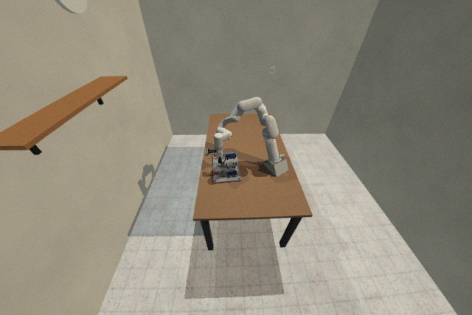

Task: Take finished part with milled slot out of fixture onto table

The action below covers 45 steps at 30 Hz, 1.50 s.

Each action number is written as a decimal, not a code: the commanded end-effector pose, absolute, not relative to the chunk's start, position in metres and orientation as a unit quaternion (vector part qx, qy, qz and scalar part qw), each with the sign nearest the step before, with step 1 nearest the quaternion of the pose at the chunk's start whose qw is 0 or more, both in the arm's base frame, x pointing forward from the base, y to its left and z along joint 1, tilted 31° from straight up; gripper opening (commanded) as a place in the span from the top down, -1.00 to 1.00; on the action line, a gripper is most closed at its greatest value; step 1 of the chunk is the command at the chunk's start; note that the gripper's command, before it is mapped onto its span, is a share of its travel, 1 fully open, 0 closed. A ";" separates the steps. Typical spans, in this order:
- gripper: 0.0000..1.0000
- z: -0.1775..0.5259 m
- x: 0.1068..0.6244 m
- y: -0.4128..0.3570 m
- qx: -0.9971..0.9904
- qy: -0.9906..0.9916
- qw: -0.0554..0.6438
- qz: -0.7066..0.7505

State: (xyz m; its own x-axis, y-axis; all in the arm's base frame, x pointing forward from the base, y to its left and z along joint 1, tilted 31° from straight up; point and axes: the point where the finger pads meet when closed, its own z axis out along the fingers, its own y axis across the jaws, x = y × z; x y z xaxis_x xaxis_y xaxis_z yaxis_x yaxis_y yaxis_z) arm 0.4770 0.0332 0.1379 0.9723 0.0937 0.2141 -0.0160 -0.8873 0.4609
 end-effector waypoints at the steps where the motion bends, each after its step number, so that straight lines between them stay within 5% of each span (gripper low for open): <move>1: 1.00 0.138 0.475 0.033 0.964 0.020 0.236 0.116; 45: 1.00 0.136 0.466 0.033 0.964 0.020 0.236 0.116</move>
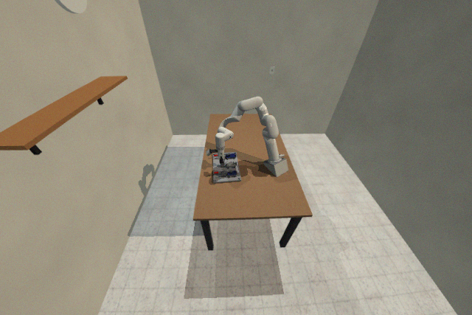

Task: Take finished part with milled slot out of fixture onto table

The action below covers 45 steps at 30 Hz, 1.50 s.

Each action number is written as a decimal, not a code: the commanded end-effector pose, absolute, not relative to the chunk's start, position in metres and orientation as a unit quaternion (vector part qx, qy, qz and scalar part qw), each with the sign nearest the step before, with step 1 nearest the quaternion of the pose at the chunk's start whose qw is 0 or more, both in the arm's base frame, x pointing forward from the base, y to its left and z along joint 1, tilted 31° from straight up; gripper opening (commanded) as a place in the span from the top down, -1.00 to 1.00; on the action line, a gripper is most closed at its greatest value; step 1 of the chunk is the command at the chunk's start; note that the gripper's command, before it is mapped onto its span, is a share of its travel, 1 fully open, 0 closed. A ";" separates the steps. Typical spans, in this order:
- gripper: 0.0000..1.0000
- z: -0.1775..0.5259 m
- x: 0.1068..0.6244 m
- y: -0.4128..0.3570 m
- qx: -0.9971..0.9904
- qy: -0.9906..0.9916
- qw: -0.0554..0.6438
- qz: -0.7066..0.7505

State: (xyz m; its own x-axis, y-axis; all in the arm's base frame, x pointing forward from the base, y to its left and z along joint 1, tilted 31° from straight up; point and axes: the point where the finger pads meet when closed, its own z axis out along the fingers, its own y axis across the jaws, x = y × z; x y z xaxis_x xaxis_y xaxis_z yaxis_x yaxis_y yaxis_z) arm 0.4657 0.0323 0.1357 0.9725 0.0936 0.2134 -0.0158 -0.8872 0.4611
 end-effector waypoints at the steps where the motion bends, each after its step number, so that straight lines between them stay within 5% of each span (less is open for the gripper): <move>1: 1.00 0.136 0.466 0.033 0.964 0.020 0.236 0.116; 45: 1.00 0.135 0.462 0.032 0.964 0.020 0.236 0.116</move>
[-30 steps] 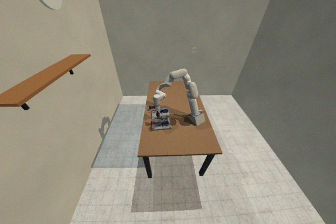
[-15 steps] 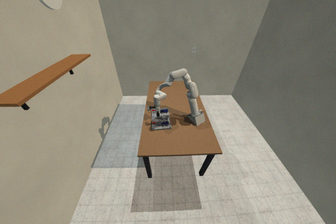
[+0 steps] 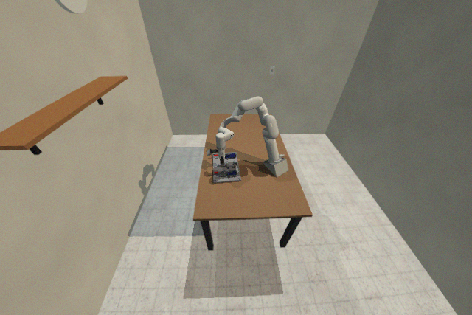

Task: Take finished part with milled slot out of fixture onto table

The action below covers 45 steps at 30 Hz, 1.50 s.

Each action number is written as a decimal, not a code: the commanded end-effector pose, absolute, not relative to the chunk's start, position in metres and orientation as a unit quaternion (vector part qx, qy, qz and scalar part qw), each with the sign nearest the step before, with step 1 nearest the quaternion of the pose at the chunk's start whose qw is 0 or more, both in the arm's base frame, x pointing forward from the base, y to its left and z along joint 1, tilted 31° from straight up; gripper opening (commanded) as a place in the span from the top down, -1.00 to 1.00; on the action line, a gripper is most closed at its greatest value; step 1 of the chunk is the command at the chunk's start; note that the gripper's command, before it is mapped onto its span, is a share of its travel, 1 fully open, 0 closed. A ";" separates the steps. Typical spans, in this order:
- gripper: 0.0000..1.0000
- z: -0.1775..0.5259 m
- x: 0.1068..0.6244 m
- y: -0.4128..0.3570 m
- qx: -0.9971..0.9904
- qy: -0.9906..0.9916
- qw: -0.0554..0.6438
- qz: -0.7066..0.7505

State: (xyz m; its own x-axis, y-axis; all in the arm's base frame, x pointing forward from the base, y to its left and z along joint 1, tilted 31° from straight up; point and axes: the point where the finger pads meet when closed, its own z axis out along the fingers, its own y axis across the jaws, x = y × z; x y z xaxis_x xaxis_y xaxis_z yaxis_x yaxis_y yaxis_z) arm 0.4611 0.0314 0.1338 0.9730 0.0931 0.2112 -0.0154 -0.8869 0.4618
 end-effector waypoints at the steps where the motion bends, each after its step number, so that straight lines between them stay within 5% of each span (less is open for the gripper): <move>1: 1.00 0.135 0.462 0.032 0.964 0.020 0.236 0.117; 6: 1.00 0.136 0.462 0.032 0.964 0.020 0.236 0.117; 7: 0.05 0.136 0.462 0.032 0.964 0.020 0.236 0.117; 45: 0.05 0.139 0.461 0.034 0.964 0.020 0.236 0.117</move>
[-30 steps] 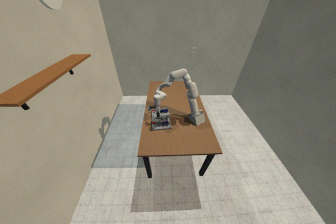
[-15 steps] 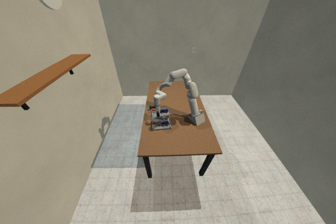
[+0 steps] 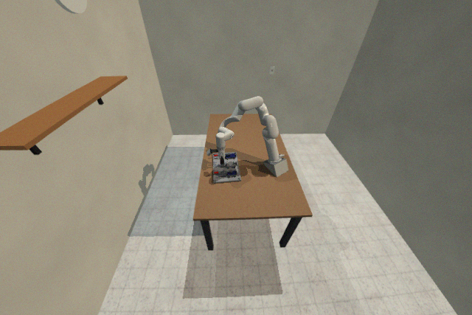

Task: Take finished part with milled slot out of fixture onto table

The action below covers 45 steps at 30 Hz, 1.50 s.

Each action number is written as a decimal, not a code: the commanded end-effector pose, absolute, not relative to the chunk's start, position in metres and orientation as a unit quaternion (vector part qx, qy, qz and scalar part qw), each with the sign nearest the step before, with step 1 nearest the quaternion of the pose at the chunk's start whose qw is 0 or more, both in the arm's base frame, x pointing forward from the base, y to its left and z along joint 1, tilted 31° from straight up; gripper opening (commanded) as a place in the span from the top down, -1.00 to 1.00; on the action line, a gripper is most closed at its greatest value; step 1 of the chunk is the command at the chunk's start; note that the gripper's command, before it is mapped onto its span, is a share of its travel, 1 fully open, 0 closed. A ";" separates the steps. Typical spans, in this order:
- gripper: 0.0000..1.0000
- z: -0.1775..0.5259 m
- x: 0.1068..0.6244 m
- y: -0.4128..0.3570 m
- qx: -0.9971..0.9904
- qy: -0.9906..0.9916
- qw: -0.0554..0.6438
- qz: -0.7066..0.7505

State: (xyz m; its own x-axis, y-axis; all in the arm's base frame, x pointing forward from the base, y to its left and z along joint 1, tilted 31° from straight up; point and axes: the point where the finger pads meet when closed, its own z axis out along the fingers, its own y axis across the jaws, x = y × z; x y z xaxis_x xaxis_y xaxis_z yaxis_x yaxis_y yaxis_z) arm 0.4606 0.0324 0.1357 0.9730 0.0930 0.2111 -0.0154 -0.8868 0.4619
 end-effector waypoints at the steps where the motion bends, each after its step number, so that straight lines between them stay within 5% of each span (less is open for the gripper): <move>1: 0.05 0.141 0.461 0.035 0.964 0.020 0.236 0.117; 37: 0.05 0.179 0.450 0.055 0.964 0.020 0.236 0.116; 38: -1.00 0.178 0.450 0.055 0.964 0.020 0.236 0.116; 45: -1.00 0.178 0.451 0.054 0.964 0.020 0.236 0.116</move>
